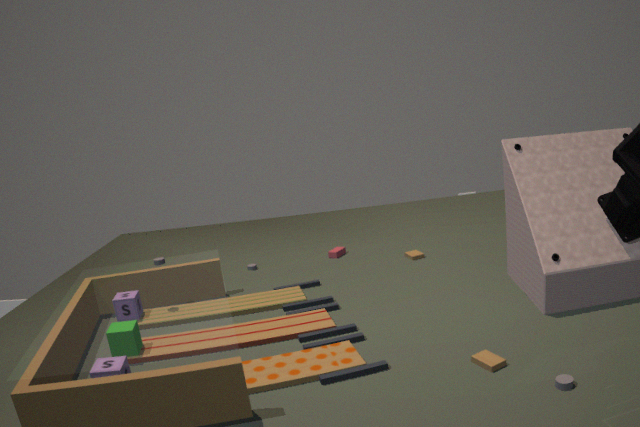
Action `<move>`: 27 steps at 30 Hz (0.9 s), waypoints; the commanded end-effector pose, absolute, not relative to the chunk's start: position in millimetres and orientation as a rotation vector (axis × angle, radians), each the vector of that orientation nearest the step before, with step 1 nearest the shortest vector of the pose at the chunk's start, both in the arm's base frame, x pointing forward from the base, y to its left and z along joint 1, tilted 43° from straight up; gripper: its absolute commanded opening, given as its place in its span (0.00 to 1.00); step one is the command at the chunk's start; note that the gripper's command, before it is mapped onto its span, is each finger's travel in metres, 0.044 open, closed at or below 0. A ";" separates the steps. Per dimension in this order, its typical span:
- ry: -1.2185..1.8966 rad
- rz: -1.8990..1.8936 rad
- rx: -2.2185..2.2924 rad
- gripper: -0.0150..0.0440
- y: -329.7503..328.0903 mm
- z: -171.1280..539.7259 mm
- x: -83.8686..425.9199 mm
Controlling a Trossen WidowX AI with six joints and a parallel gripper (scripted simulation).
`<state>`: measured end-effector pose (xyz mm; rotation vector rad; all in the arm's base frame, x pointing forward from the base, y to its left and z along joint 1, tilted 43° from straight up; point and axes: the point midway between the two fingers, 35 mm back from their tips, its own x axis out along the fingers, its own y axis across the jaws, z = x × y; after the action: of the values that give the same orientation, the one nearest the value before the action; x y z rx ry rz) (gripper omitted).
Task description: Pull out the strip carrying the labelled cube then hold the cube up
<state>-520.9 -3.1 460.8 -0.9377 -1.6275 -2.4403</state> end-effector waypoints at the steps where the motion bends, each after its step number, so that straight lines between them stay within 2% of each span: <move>1: -1.624 -2.441 -0.928 0.93 -5.8 460.1 -521.0; 7: -1.505 -2.443 -0.618 0.93 -95.1 438.1 -516.9; 13: -1.339 -2.388 -0.307 0.93 -194.5 410.0 -491.0; 20: -1.118 -2.259 -0.002 0.93 -301.1 373.9 -432.3; 27: -0.985 -2.074 0.275 0.93 -377.6 339.1 -351.0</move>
<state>-386.4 -350.1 352.9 0.1791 -1.0669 -2.1467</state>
